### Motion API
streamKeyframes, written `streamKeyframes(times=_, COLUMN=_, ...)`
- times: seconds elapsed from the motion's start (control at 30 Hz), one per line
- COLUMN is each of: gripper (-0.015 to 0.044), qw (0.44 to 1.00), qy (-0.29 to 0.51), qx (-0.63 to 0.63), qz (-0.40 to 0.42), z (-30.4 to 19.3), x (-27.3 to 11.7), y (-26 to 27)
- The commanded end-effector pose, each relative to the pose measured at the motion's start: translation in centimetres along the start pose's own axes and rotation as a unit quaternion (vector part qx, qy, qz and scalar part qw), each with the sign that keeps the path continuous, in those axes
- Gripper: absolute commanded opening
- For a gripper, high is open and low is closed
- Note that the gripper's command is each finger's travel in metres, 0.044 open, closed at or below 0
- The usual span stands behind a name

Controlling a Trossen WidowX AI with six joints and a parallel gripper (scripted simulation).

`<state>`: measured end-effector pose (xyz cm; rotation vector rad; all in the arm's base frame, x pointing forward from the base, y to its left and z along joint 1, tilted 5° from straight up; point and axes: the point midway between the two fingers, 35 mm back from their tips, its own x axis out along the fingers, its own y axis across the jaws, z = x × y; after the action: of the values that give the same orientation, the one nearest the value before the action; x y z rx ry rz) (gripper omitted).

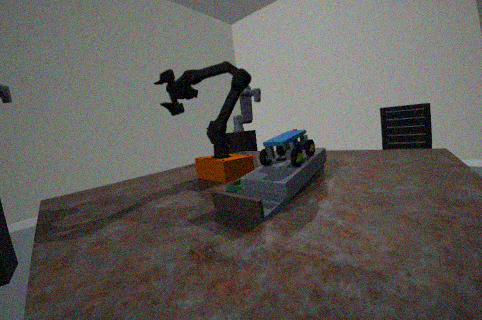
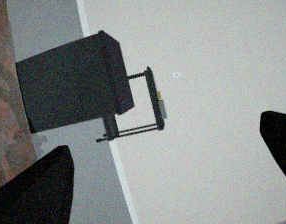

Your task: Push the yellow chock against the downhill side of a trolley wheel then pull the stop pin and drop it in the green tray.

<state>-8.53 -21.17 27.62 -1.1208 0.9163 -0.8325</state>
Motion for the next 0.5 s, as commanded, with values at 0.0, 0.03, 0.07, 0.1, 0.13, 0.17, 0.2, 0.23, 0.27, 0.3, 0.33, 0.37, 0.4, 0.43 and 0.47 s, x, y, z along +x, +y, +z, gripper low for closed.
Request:
streamKeyframes(times=0.0, gripper=0.0374, qw=1.000, qy=-0.001, qx=0.000, qz=0.001, z=0.0, x=0.0, y=0.0)
streamKeyframes(times=0.03, gripper=0.0348, qw=1.000, qy=-0.003, qx=0.002, qz=0.003, z=0.1, x=0.1, y=0.1)
streamKeyframes(times=0.07, gripper=0.0321, qw=1.000, qy=-0.006, qx=0.004, qz=0.006, z=0.2, x=0.3, y=0.2)
streamKeyframes(times=0.1, gripper=0.0295, qw=1.000, qy=-0.011, qx=0.007, qz=0.010, z=0.4, x=0.5, y=0.3)
streamKeyframes(times=0.13, gripper=0.0269, qw=1.000, qy=-0.017, qx=0.012, qz=0.016, z=0.6, x=0.8, y=0.5)
streamKeyframes(times=0.17, gripper=0.0243, qw=0.999, qy=-0.025, qx=0.016, qz=0.023, z=0.9, x=1.2, y=0.7)
streamKeyframes(times=0.2, gripper=0.0216, qw=0.999, qy=-0.033, qx=0.022, qz=0.032, z=1.2, x=1.5, y=1.0)
streamKeyframes(times=0.23, gripper=0.0190, qw=0.998, qy=-0.041, qx=0.027, qz=0.040, z=1.5, x=1.9, y=1.2)
streamKeyframes(times=0.27, gripper=0.0190, qw=0.997, qy=-0.049, qx=0.032, qz=0.048, z=1.8, x=2.2, y=1.5)
streamKeyframes(times=0.3, gripper=0.0190, qw=0.996, qy=-0.057, qx=0.036, qz=0.057, z=2.1, x=2.6, y=1.7)
streamKeyframes(times=0.33, gripper=0.0190, qw=0.995, qy=-0.064, qx=0.041, qz=0.065, z=2.5, x=2.9, y=2.0)
streamKeyframes(times=0.37, gripper=0.0190, qw=0.994, qy=-0.072, qx=0.045, qz=0.074, z=2.8, x=3.2, y=2.2)
streamKeyframes(times=0.4, gripper=0.0190, qw=0.992, qy=-0.079, qx=0.049, qz=0.083, z=3.1, x=3.6, y=2.5)
streamKeyframes(times=0.43, gripper=0.0190, qw=0.991, qy=-0.086, qx=0.053, qz=0.092, z=3.5, x=3.9, y=2.8)
streamKeyframes(times=0.47, gripper=0.0190, qw=0.989, qy=-0.093, qx=0.057, qz=0.101, z=3.8, x=4.2, y=3.0)
